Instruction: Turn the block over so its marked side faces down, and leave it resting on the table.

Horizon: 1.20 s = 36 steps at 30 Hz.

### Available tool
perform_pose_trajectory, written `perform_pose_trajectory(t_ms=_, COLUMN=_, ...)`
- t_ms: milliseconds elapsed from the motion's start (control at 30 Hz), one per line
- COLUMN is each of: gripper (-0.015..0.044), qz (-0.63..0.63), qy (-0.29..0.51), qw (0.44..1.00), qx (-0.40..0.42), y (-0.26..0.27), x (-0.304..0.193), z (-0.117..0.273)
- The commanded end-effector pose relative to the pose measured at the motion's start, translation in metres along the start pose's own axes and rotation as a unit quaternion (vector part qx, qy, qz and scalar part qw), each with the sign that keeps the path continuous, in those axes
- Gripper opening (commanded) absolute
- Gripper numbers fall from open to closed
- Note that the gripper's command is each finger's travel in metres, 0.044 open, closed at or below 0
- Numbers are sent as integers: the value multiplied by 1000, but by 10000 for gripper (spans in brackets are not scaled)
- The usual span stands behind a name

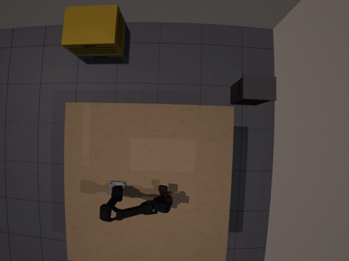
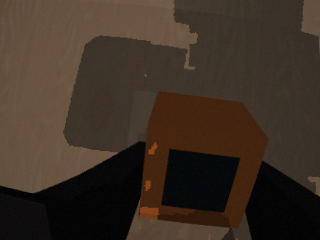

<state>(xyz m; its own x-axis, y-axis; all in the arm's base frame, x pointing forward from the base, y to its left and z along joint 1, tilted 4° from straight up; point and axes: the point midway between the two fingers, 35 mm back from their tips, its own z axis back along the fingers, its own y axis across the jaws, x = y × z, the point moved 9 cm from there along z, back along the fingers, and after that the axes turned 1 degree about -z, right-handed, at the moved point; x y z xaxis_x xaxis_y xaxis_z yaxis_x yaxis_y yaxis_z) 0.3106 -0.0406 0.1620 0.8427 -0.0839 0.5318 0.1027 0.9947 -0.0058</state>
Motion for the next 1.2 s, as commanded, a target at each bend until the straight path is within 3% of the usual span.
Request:
perform_pose_trajectory(t_ms=0, gripper=0, qz=2, qy=-25, qw=1000, qx=2, y=0, x=-4, z=3)
perform_pose_trajectory(t_ms=200, gripper=0, qz=2, qy=-37, qw=999, qx=2, y=0, x=-5, z=-2)
perform_pose_trajectory(t_ms=700, gripper=0, qz=0, qy=-155, qw=988, qx=5, y=-1, x=-28, z=-33)
perform_pose_trajectory(t_ms=1167, gripper=0, qz=1, qy=-262, qw=965, qx=7, y=-1, x=-58, z=-40)
